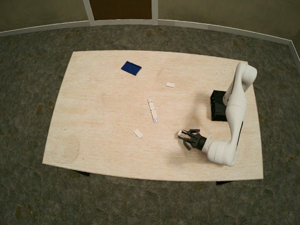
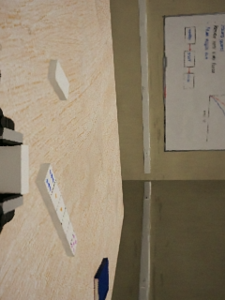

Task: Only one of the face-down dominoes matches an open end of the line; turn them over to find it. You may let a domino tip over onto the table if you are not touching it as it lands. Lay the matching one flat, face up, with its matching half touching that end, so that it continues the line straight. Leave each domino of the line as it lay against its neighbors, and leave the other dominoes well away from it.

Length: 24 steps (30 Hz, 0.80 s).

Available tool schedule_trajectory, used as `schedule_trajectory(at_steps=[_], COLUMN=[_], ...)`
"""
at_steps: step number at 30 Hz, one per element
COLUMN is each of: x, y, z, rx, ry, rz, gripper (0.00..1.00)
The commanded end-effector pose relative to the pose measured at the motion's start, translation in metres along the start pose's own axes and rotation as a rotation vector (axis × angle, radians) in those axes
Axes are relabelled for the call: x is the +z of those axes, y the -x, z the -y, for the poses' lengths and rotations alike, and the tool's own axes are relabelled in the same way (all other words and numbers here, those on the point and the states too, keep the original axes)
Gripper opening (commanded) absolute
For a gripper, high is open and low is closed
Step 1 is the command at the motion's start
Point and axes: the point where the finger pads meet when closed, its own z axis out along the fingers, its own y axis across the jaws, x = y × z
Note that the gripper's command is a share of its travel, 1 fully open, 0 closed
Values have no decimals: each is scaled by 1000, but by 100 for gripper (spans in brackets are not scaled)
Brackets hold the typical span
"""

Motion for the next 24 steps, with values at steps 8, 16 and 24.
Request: schedule_trajectory(at_steps=[8,16,24], x=[0,0,0], y=[-1,-1,-1], z=[0,0,0], rx=[1,1,1], ry=[0,0,0], rz=[0,0,0], gripper=[30,30,48])
